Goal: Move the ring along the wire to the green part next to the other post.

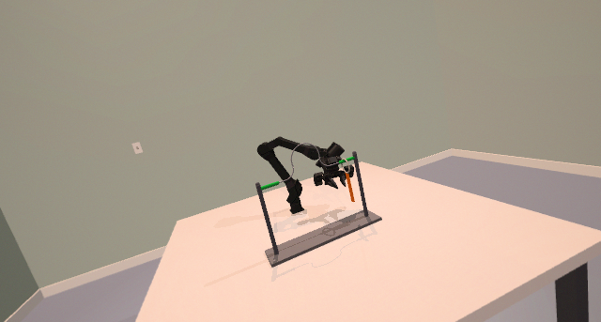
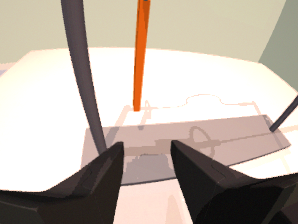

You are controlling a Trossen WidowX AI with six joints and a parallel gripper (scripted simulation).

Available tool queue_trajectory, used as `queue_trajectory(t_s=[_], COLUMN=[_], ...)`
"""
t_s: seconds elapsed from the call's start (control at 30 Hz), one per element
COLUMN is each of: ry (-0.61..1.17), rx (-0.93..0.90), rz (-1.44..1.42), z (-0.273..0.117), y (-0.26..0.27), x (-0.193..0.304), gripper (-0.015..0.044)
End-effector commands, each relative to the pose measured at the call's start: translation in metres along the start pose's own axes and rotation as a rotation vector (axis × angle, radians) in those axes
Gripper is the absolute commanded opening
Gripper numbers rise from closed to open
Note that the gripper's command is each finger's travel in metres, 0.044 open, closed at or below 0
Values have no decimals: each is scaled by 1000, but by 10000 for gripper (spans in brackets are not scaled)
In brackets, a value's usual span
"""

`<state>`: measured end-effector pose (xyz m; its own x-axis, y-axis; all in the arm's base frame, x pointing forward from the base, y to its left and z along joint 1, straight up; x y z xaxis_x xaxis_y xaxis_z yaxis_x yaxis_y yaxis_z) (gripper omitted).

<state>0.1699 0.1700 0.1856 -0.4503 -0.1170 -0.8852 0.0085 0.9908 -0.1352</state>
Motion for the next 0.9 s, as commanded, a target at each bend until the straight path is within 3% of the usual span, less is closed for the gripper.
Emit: queue_trajectory(t_s=[0.0,0.57,0.77,0.87], ry=[-3,-3,-8,-9], rx=[1,1,-2,-3], rz=[7,7,0,0], z=[-2,-2,-44,-46], y=[0,0,-2,-2], x=[-1,-1,-1,-2], gripper=[160,160,317,396])
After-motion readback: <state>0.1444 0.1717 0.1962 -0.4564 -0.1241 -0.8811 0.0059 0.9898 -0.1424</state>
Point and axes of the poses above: the point midway between the two fingers, 35 mm back from their tips, its own z axis out along the fingers, its own y axis across the jaws, x = y × z, the point moved 6 cm from there along -z, back along the fingers, and after that the axes turned 6 degrees about -z, right-handed, at the moved point
